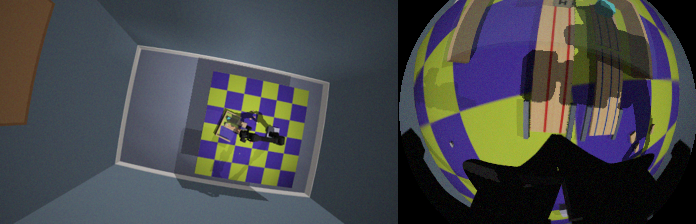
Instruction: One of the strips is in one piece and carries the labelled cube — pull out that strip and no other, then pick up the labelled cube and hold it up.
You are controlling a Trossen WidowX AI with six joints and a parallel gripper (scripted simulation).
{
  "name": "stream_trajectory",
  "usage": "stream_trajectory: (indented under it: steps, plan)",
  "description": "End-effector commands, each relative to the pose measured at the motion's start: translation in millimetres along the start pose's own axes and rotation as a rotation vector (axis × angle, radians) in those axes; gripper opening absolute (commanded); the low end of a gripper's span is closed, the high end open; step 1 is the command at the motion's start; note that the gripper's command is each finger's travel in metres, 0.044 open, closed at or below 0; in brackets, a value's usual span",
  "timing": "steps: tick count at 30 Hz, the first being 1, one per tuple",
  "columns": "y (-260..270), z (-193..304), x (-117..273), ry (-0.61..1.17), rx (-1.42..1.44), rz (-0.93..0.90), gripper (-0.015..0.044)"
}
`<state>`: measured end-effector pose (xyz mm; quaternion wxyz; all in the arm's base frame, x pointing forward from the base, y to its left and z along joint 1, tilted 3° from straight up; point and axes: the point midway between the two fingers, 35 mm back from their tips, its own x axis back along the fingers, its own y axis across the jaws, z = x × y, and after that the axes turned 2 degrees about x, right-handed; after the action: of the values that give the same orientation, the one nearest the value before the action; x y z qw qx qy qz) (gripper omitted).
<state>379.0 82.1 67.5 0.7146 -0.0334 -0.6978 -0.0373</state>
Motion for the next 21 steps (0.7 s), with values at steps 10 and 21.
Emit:
stream_trajectory:
  steps: [10,21]
  plan:
    - [1,-1,-23,0.008,-0.006,0.000,0.0000]
    - [2,-1,-41,0.008,-0.006,0.000,0.0000]
